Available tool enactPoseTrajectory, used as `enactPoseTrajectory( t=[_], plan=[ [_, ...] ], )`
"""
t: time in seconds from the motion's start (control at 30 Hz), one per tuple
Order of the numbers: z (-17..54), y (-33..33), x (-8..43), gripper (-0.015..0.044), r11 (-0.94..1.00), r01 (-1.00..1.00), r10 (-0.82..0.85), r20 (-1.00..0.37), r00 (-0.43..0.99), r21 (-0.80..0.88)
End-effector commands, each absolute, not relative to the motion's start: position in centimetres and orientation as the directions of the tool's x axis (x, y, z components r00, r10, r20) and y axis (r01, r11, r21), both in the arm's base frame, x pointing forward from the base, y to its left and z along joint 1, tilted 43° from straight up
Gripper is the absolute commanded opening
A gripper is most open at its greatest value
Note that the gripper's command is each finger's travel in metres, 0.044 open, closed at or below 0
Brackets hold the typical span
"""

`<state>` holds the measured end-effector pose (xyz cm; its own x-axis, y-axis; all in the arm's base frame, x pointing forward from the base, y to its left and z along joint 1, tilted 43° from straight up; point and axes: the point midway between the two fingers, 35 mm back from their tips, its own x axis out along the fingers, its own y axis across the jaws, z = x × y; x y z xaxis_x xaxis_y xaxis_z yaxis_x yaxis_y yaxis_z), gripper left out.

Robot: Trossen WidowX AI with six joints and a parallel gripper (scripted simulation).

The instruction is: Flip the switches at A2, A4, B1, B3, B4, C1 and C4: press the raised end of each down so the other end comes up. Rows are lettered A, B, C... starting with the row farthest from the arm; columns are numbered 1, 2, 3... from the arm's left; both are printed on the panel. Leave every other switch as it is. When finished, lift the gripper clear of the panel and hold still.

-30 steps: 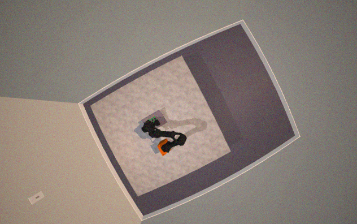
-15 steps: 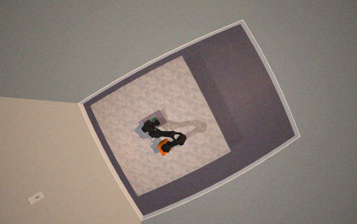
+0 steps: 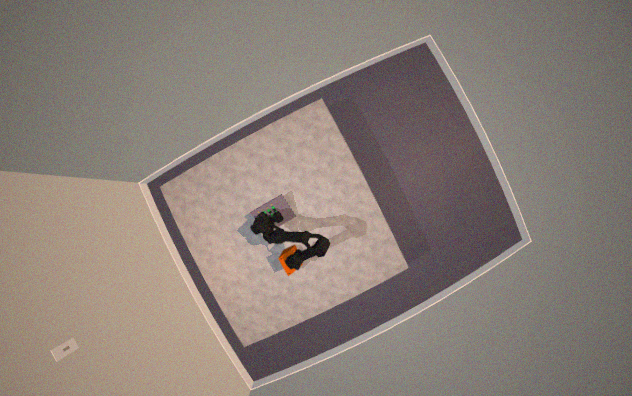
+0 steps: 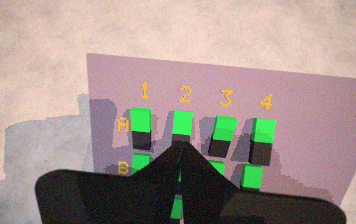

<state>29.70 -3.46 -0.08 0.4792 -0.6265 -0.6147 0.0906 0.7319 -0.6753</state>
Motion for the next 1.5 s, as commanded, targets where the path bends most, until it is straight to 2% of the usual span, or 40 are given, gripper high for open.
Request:
enactPoseTrajectory(
  t=[0.0, 1.47],
  plan=[
    [-0.33, -3.49, 29.53, 0.0000, 0.731, 0.080, -0.626, -0.619, 0.475, -0.678],
    [-0.69, -3.87, 29.79, 0.0000, 0.731, 0.080, -0.626, -0.619, 0.475, -0.678]
  ],
)
